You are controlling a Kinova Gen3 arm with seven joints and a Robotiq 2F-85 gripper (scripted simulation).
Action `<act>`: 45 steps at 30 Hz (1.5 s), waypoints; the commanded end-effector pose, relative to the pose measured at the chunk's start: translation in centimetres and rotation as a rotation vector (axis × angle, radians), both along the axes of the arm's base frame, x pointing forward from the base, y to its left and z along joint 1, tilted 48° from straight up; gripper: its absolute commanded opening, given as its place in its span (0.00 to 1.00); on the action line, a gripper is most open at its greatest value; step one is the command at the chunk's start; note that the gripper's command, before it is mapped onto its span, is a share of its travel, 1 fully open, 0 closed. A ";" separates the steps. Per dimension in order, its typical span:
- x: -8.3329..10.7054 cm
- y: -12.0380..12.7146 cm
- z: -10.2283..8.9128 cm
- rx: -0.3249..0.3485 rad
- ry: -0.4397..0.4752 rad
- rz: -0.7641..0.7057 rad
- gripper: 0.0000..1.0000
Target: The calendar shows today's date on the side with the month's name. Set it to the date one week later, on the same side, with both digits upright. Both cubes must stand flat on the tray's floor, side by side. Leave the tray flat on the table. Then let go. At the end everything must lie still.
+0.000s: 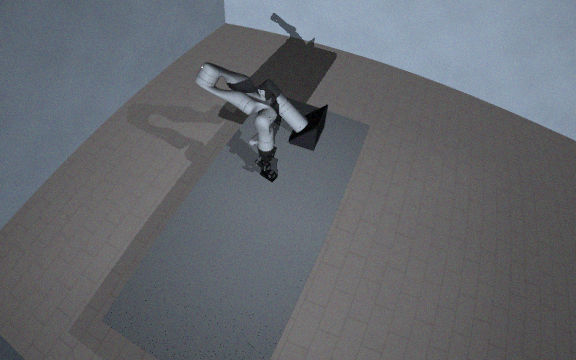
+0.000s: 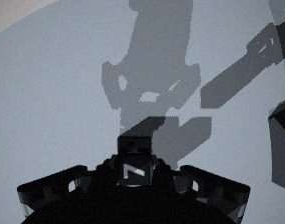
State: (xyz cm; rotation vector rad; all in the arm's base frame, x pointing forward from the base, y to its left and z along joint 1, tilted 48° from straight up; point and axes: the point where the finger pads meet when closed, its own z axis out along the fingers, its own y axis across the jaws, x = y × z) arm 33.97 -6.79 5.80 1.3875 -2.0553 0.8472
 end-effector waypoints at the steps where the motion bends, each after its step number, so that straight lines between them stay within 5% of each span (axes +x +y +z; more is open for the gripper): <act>1: 0.0 0.0 0.0 0.001 -0.001 0.001 0.28; 45: -0.1 -1.8 -1.7 0.001 -0.001 0.001 0.28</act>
